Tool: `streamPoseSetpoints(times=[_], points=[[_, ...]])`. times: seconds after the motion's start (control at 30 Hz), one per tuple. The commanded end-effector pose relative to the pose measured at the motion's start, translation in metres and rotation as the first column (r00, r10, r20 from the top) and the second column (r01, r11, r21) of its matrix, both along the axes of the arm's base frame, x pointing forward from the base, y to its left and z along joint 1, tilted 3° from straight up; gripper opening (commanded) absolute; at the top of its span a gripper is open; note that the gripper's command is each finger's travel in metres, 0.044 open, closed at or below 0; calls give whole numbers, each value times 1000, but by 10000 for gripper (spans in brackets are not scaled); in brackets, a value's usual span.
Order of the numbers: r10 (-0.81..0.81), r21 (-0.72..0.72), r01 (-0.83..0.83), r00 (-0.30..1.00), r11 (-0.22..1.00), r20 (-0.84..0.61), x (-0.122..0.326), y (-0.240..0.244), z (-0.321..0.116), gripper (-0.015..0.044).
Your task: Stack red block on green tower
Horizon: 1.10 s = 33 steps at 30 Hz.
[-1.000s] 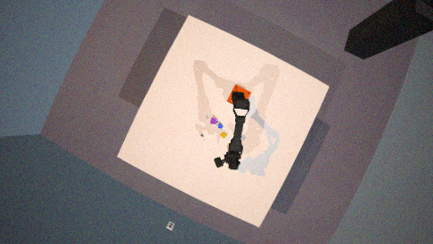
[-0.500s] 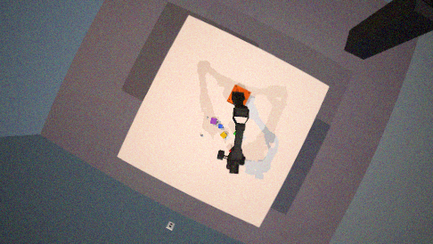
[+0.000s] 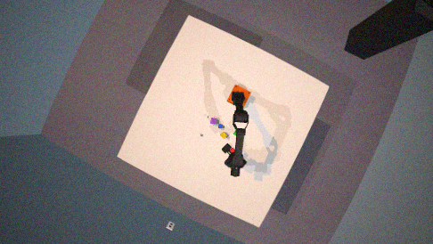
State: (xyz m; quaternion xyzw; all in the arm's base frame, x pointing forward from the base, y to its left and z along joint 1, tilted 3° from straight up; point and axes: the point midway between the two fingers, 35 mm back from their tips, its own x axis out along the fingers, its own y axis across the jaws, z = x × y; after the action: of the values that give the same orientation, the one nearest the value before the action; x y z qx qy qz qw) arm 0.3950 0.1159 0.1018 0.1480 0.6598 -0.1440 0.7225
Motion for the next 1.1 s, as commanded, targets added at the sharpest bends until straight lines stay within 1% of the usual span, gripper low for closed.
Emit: streamPoseSetpoints(times=[0.0,0.1,0.33,0.63,1.07], points=[[-22,5,22,1000,1000,-14,-1,2,0,440],[-22,5,22,1000,1000,-13,0,2,-8,440],[-22,5,22,1000,1000,-14,3,2,-52,440],[-22,5,22,1000,1000,-14,2,3,-56,440],[-22,5,22,1000,1000,-14,4,3,-77,440]])
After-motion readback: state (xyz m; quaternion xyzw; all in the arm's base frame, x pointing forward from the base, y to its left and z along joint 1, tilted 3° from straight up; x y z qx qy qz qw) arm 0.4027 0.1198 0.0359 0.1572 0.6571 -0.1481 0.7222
